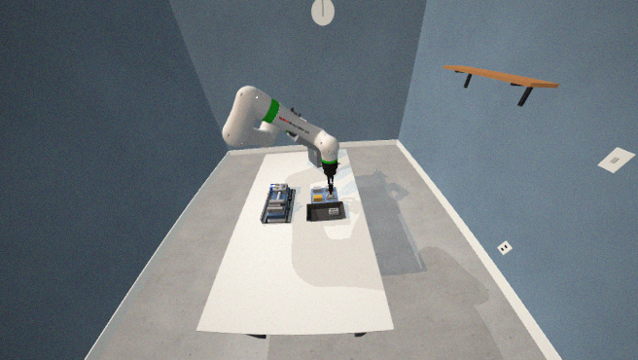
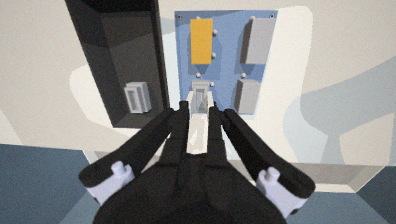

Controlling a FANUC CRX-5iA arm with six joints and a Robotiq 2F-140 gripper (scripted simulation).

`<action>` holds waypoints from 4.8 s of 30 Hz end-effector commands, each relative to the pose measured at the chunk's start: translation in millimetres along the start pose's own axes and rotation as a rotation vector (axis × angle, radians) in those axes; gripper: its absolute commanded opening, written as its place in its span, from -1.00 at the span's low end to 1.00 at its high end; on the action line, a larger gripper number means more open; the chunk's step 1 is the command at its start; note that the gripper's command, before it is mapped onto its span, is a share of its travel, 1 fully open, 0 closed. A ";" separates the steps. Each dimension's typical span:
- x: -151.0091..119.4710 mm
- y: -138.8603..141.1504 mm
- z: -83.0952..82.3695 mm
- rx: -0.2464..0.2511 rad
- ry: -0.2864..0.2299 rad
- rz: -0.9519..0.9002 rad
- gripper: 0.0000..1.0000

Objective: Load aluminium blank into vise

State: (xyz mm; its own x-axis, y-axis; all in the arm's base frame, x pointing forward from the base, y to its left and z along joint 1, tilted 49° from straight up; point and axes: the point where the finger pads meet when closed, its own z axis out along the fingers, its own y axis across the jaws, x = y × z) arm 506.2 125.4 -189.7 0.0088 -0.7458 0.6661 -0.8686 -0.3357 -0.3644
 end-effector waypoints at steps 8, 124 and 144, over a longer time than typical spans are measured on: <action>-0.1 0.0 -28.3 0.000 0.000 0.000 -1.00; 97.0 -130.5 -89.2 0.000 0.000 0.000 -1.00; 96.9 -130.6 -57.3 0.000 0.000 0.000 -1.00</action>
State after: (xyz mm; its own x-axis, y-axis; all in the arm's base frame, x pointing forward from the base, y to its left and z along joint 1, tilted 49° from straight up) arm 590.8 131.1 -38.5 0.0089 -0.7455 0.6665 -0.8691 -0.3354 -0.3635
